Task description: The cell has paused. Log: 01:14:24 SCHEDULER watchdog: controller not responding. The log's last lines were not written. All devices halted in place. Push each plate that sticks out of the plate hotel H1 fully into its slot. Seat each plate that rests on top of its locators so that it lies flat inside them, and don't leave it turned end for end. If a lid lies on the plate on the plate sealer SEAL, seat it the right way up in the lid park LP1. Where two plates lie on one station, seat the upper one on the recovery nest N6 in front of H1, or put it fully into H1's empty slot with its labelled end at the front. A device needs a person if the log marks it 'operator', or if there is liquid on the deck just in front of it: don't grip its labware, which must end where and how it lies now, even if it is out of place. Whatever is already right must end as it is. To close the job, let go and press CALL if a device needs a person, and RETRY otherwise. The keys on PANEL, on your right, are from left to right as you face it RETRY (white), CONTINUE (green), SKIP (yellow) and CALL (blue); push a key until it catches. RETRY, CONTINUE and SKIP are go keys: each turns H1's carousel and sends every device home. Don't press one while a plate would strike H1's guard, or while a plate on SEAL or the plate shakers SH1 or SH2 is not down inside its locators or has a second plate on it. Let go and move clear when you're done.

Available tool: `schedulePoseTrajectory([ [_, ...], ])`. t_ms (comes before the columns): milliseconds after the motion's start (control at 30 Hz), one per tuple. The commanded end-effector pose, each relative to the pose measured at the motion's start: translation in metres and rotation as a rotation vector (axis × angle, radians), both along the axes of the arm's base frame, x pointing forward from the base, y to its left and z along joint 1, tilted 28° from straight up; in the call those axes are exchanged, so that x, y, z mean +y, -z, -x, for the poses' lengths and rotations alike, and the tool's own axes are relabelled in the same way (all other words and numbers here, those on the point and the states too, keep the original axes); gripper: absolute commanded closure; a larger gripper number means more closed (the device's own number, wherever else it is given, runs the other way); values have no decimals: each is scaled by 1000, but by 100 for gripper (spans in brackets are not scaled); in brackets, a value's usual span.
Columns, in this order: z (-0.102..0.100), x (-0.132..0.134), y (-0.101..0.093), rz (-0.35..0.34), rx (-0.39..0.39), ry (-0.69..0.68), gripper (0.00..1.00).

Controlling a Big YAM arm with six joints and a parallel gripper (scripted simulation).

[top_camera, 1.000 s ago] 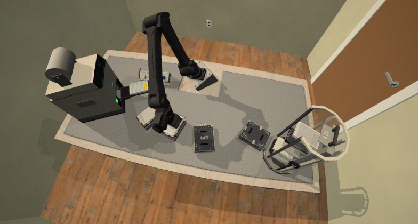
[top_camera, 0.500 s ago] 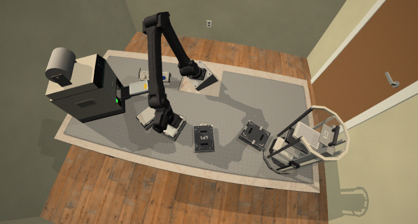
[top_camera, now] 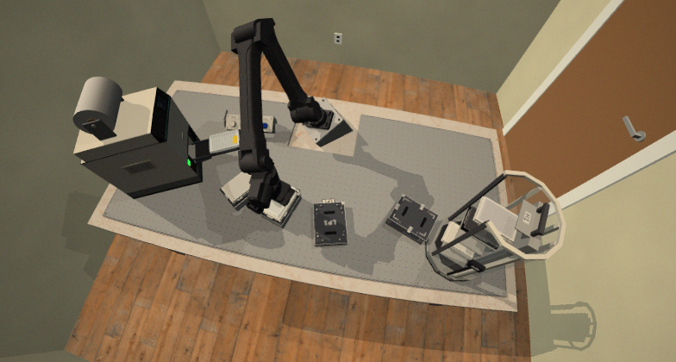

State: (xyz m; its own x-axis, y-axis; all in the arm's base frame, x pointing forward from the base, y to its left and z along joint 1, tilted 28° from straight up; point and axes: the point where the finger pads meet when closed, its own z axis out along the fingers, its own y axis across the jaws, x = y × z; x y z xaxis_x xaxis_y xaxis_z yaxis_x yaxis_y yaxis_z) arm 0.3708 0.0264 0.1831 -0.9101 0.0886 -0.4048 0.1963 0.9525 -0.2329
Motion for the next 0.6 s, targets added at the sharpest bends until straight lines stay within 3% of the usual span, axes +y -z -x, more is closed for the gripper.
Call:
schedulePoseTrajectory([
  [0, -11, 10, -29, -12, -50, -8, 18],
  [567, -11, 11, -30, -9, -44, -14, 18],
])
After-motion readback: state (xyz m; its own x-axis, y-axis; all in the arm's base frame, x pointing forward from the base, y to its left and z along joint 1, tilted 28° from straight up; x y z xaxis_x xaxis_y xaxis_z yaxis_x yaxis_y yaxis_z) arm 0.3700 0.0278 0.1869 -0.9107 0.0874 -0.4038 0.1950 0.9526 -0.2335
